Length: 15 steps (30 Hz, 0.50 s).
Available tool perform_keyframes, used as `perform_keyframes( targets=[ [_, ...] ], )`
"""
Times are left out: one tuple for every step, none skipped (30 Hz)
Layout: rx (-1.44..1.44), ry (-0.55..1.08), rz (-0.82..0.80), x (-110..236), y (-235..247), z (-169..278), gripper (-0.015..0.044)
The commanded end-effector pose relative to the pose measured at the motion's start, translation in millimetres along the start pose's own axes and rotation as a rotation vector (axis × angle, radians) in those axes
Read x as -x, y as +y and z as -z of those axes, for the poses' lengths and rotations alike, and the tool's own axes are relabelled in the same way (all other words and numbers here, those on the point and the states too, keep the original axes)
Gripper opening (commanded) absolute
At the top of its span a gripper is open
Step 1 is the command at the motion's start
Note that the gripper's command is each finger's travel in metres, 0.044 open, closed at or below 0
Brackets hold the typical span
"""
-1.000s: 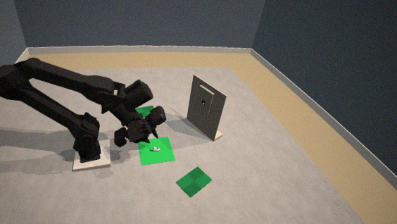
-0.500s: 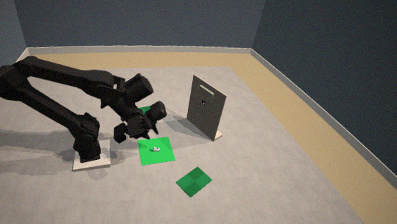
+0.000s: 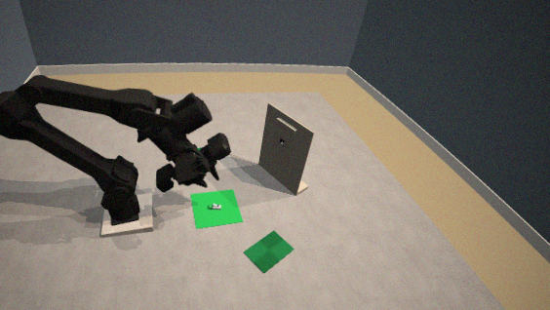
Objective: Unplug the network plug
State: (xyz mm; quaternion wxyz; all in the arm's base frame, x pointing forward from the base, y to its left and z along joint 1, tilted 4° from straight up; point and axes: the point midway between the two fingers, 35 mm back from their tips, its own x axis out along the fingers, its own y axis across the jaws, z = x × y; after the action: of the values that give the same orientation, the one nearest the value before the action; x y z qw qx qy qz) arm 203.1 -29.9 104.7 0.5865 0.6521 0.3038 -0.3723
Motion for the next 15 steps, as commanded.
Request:
perform_keyframes(
  targets=[
    [0.006,0.006,-0.006,5.5,4.2,0.9,0.0156],
    [0.006,0.006,-0.006,6.7,4.8,0.9,0.0156],
    [0.006,0.006,-0.006,7.8,5.4,0.9,0.0156],
    [0.006,0.006,-0.006,9.0,5.9,0.9,0.0156],
    [0.006,0.006,-0.006,10.2,6.5,0.9,0.0156],
    [0.006,0.006,-0.006,11.4,7.0,0.9,0.0156],
    [0.006,0.006,-0.006,12.6,7.5,0.9,0.0156],
    [0.006,0.006,-0.006,13.8,8.0,0.9,0.0156],
    [0.006,0.006,-0.006,15.0,8.6,0.9,0.0156],
    [0.006,0.006,-0.006,16.2,9.1,0.9,0.0156],
    [0.006,0.006,-0.006,17.4,9.6,0.9,0.0156],
    [0.006,0.006,-0.006,18.6,10.1,0.9,0.0156],
    [0.006,0.005,-0.006,19.8,10.6,0.9,0.0156],
    [0.006,0.005,-0.006,21.1,11.0,0.9,0.0156],
    [0.006,0.005,-0.006,22.3,11.5,0.9,0.0156]
  ],
)
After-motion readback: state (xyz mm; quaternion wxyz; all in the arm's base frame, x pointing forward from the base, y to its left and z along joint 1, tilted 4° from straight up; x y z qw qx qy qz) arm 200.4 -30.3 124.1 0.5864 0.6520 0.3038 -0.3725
